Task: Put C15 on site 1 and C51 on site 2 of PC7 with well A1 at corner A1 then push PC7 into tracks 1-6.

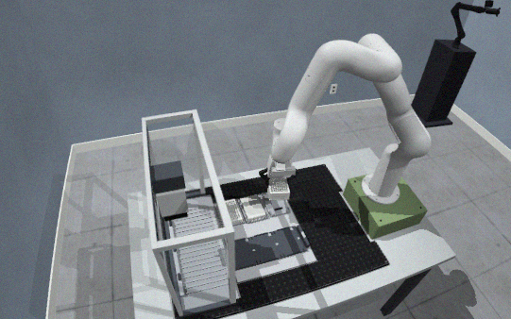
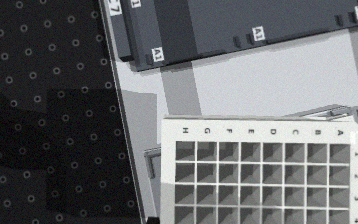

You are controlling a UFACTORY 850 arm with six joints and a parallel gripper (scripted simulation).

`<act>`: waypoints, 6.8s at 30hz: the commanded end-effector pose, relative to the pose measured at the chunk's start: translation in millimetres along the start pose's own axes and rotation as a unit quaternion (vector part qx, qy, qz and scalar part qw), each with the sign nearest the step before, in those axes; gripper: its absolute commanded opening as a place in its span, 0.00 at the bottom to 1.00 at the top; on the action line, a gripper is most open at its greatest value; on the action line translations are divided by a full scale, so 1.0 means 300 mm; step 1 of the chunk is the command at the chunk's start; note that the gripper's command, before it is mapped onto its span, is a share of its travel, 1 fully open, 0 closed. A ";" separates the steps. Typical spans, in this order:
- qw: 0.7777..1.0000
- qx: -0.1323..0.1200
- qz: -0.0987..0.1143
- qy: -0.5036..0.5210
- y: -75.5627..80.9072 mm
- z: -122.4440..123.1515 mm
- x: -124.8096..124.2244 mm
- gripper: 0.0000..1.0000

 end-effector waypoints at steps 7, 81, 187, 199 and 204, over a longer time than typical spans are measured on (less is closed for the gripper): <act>0.989 -0.010 -0.002 -0.146 -0.002 -0.131 0.063 0.00; 0.444 -0.007 0.007 -0.896 -0.015 -0.667 0.305 0.00; 0.107 -0.004 0.009 -0.994 -0.327 -0.661 0.303 0.00; 0.107 -0.004 0.009 -0.994 -0.382 -0.660 0.302 0.00; 0.107 -0.004 0.009 -0.994 -0.395 -0.660 0.302 0.00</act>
Point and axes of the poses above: the point where the finger pads meet when closed, its own y axis back along the fingers, its own x axis across the jaws, z = x × y, the point moved 1 cm from there along y, back along the fingers, and after that the axes turned 7 degrees about y, right-handed, at the moved point
